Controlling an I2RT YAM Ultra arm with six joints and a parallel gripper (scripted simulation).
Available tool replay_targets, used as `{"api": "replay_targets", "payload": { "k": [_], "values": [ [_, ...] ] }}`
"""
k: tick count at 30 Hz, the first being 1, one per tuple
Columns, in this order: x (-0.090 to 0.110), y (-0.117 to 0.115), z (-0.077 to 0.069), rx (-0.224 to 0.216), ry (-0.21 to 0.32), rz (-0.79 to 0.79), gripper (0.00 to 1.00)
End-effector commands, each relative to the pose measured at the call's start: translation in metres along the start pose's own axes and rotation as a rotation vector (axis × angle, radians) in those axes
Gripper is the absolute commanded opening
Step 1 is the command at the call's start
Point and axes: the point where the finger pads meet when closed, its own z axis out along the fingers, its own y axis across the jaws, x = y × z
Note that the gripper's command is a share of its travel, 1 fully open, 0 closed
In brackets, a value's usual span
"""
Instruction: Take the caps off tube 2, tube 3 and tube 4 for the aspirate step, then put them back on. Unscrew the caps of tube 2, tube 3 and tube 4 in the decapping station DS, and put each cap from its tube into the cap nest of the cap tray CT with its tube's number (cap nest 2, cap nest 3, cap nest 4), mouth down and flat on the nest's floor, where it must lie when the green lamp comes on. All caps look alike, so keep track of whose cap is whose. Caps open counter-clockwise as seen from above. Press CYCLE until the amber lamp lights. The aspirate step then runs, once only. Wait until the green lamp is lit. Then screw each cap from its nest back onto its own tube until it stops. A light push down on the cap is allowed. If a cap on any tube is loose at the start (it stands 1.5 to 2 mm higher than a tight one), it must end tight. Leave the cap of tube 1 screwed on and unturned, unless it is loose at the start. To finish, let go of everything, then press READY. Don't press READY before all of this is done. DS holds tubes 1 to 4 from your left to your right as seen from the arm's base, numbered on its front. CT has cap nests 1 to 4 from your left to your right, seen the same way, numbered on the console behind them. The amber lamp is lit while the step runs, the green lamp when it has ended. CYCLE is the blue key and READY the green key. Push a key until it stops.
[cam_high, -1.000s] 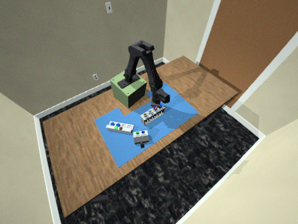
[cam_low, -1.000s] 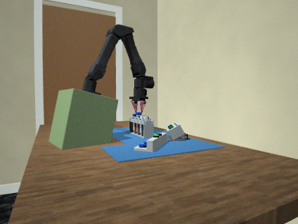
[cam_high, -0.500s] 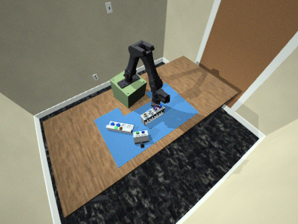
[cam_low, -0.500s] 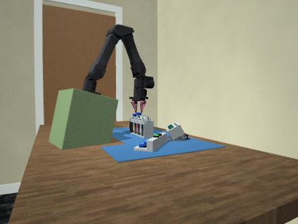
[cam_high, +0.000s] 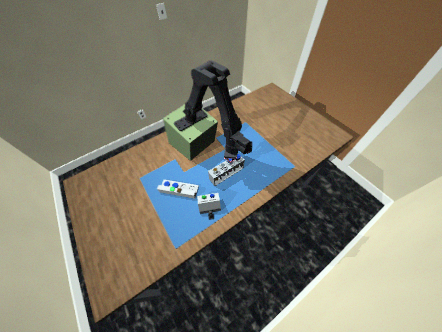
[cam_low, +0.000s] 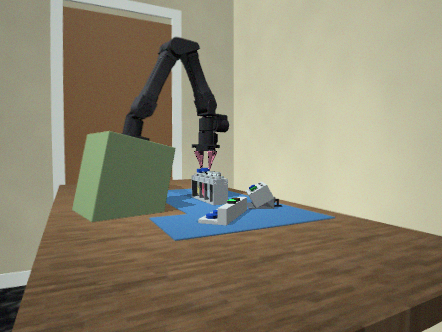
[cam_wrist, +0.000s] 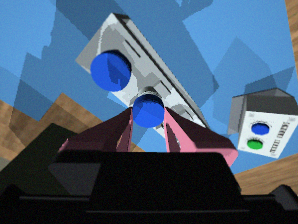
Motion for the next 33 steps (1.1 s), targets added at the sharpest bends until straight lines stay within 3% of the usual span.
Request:
{"api": "replay_targets", "payload": {
  "k": [1, 33],
  "values": [
    [-0.0069, -0.0052, -0.0033, 0.016, -0.023, 0.000, 0.00],
    [-0.0059, -0.0049, 0.0008, 0.016, -0.022, 0.000, 0.00]
  ]
}}
